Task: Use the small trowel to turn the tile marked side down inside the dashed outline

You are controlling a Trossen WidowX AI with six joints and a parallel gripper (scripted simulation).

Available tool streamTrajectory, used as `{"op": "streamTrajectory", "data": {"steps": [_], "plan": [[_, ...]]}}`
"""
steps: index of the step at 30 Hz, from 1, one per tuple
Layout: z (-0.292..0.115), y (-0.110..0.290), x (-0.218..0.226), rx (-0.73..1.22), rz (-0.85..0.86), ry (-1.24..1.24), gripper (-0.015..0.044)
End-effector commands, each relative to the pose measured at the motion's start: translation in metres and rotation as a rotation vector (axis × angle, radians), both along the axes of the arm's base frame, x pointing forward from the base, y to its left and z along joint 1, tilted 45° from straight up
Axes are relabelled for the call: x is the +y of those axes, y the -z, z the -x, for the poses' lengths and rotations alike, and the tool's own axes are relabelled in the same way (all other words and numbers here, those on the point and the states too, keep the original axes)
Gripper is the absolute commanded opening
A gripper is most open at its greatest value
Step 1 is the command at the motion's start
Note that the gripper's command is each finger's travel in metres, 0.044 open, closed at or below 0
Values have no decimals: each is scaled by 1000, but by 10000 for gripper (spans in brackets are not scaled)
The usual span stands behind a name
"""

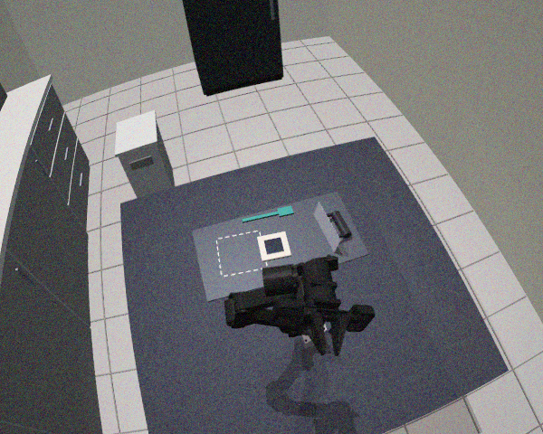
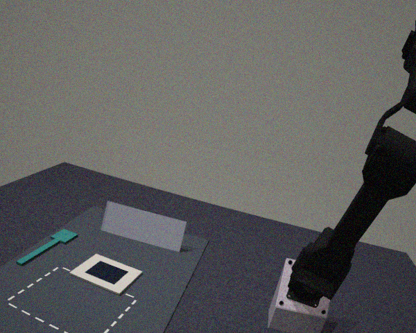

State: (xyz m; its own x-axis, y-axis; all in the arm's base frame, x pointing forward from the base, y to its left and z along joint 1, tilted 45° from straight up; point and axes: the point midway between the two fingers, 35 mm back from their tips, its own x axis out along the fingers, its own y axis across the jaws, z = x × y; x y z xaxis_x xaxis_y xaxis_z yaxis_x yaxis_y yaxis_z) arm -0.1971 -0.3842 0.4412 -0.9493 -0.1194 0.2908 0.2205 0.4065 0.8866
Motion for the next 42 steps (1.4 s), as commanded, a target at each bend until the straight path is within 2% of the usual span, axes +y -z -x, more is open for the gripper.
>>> {"op": "streamTrajectory", "data": {"steps": [1,17,32,42], "plan": [[-14,8,-29,35,-135,-53,100],[-77,54,-118,180,-580,-249,100],[-142,106,-170,294,-878,-410,100],[-189,152,-201,451,-1160,-524,100]]}}
